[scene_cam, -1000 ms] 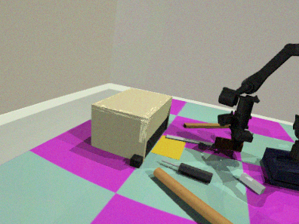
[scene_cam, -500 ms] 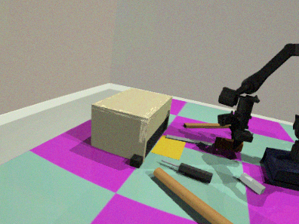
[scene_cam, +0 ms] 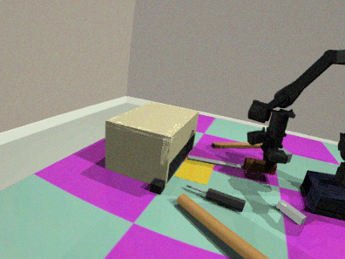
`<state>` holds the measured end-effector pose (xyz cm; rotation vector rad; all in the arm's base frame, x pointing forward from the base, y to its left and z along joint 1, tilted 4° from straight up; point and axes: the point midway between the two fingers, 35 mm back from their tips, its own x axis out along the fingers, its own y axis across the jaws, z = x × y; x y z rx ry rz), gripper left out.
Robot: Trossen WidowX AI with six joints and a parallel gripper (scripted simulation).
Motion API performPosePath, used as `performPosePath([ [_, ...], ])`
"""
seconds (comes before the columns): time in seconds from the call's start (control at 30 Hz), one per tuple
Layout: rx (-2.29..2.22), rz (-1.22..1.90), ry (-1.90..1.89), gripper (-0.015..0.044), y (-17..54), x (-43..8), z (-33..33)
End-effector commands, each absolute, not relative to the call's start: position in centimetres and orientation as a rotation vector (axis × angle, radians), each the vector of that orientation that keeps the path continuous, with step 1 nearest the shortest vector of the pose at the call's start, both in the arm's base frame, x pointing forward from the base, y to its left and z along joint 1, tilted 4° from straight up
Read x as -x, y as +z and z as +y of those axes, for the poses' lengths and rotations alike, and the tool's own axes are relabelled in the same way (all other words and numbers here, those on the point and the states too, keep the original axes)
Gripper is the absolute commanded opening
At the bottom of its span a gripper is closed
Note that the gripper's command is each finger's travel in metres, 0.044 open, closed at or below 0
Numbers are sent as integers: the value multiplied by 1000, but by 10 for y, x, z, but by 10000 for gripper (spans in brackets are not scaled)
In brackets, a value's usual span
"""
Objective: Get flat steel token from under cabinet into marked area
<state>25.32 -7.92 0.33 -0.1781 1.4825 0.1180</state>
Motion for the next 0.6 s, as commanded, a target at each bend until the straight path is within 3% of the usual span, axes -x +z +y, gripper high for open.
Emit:
performPosePath([
  [0.0, 177, 1482, 114, 0, 4, -261, -78],
  [0.57, 178, 1480, 116, 0, 6, -282, -74],
])
